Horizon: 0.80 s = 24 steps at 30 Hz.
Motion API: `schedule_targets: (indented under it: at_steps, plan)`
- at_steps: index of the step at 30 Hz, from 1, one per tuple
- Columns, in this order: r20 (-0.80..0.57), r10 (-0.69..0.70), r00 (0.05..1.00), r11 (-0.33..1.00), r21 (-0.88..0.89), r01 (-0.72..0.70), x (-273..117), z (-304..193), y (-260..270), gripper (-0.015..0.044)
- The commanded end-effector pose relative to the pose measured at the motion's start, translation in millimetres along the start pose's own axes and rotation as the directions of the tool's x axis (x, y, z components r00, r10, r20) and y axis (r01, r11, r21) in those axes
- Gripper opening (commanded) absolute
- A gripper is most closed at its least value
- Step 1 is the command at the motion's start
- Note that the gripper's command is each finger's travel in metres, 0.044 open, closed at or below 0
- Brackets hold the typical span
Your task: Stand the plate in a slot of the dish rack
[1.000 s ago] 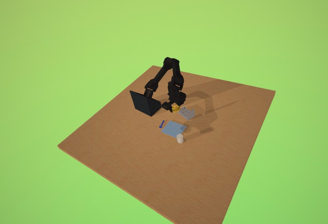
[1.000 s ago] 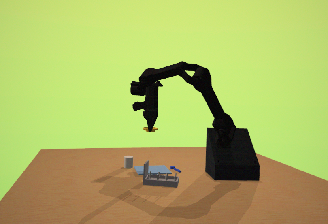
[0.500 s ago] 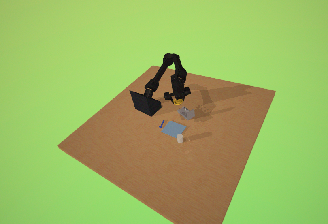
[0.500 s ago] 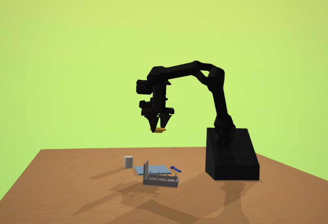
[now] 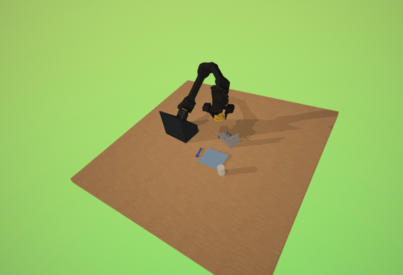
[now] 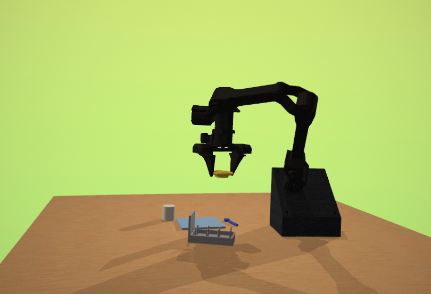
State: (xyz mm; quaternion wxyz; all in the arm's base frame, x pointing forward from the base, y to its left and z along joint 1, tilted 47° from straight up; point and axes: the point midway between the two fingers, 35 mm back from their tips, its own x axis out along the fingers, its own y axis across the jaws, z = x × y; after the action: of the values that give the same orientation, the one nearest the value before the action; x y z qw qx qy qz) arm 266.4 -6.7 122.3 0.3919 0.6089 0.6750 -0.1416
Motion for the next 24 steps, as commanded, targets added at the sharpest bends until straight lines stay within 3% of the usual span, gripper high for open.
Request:
schedule_targets:
  at_steps: [1,16,24]
  plan:
    - [-0.007,-0.001,1.0,0.99,0.138,0.002,2.4,-17.1,-6.9,0.0]
    - [-0.017,0.0,1.0,0.795,0.606,0.01,11.8,-72.2,-36.3,0.0]
    - [-0.015,-0.004,1.0,0.782,0.623,0.012,12.9,-74.1,-38.1,0.0]
